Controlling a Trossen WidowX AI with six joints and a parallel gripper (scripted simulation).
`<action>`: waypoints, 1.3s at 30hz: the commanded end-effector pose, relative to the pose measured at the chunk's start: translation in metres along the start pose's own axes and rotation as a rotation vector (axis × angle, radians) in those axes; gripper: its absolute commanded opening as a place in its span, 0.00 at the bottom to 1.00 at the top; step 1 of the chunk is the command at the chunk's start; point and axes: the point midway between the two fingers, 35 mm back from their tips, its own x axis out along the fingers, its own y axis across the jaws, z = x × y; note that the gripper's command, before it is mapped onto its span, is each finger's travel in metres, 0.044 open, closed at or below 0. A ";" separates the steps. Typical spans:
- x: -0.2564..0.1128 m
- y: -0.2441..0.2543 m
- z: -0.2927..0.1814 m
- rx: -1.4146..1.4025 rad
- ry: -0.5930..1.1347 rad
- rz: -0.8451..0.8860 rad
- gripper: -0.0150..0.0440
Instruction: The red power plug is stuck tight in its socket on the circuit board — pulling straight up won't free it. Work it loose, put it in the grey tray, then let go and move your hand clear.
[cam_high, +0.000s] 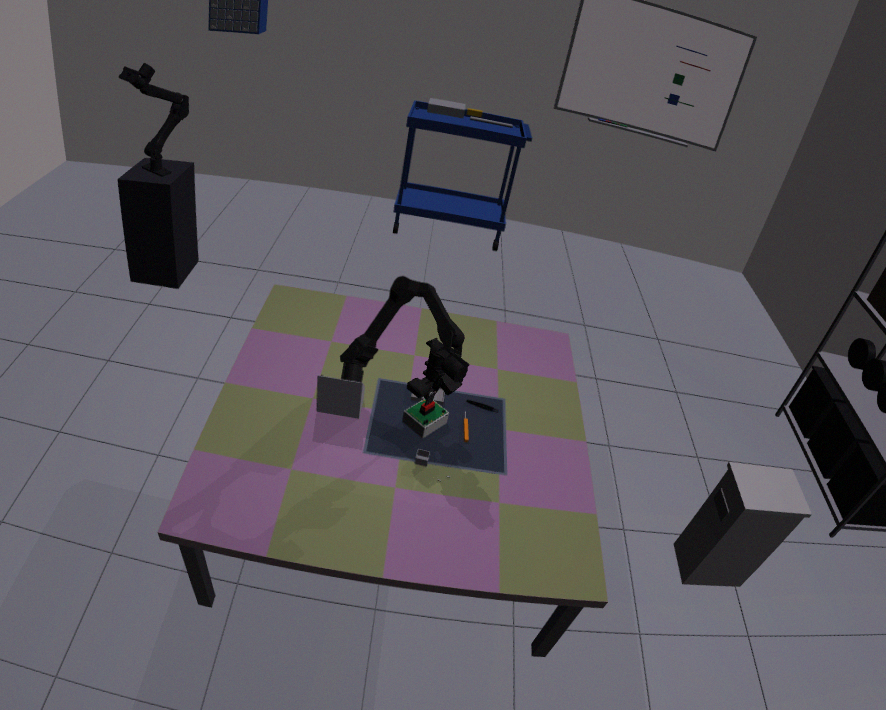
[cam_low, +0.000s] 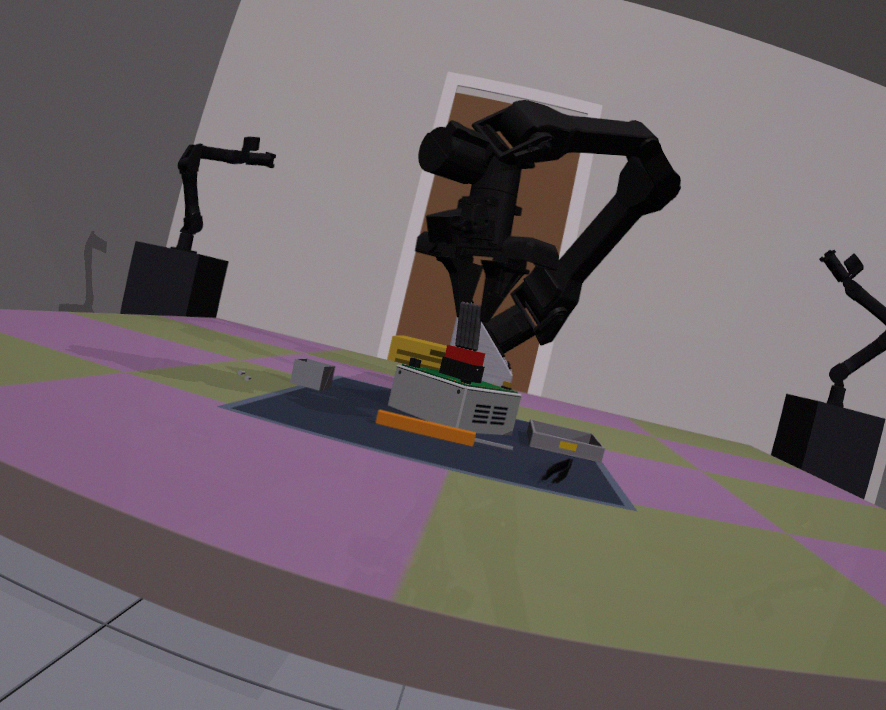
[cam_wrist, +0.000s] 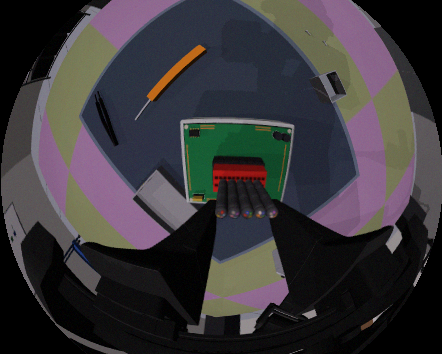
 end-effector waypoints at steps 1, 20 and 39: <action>-0.012 -0.010 0.001 0.012 -0.031 0.084 0.25; -0.023 0.002 0.001 0.014 -0.030 -0.044 0.25; 0.002 0.001 0.001 0.014 -0.029 -0.043 0.68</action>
